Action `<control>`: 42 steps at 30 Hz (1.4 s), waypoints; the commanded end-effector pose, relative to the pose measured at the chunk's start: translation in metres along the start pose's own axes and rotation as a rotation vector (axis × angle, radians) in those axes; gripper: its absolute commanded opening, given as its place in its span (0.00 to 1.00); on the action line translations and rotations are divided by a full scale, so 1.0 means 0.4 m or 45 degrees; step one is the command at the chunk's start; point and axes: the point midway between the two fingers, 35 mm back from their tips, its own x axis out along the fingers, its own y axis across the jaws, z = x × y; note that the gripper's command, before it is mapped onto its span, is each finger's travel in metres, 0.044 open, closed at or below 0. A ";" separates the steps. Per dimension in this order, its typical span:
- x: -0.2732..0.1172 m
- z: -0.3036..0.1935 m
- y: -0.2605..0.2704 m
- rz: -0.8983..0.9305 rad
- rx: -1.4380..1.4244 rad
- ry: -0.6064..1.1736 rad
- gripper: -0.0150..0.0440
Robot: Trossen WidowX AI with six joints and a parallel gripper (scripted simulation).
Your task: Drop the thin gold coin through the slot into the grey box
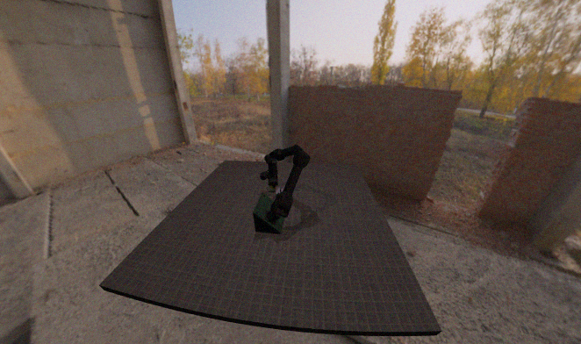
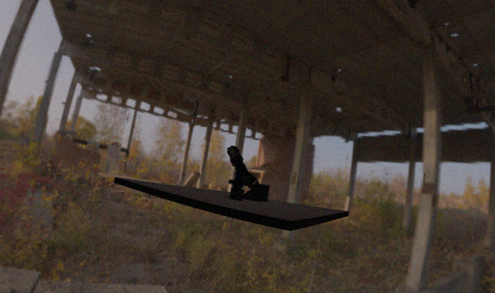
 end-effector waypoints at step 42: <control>-0.192 0.009 0.007 -0.001 0.500 -0.008 0.25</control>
